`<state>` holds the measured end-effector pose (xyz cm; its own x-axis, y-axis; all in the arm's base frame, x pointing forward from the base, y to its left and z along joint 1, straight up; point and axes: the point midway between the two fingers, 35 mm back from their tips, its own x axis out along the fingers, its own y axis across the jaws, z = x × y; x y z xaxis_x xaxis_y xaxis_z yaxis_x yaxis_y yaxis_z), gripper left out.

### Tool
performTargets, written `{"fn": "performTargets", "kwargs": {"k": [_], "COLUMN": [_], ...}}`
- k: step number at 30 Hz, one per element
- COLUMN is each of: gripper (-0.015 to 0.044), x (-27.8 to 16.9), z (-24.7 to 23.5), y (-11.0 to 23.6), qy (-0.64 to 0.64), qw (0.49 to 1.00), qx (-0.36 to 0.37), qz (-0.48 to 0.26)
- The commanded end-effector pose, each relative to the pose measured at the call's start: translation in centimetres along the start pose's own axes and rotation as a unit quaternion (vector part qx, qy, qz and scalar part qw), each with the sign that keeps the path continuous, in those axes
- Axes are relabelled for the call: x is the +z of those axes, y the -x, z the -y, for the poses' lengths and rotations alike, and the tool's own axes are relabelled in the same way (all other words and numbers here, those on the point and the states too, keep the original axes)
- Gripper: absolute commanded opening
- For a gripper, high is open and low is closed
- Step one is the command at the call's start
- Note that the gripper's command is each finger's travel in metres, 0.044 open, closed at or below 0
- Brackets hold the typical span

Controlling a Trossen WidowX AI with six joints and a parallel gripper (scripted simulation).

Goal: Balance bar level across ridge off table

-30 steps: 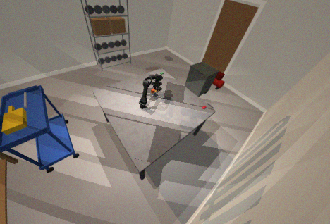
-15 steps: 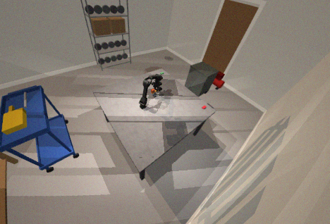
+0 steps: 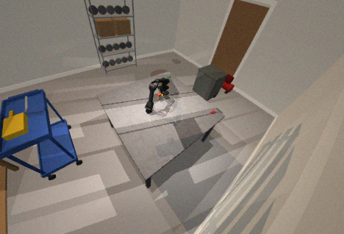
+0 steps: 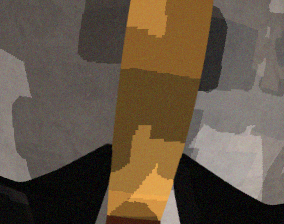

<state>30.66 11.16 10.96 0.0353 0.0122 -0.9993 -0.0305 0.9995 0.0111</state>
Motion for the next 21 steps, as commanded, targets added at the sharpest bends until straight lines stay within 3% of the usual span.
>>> {"fn": "performTargets", "kwargs": {"k": [1, 21], "gripper": [0.0, 0.0], "x": [-0.09, -0.07], "z": [0.02, 0.02], "y": [-0.26, -0.43], "qy": [-0.002, -0.002], "qw": [1.0, 1.0], "qx": [0.0, 0.0], "qz": [-0.002, -0.002]}}
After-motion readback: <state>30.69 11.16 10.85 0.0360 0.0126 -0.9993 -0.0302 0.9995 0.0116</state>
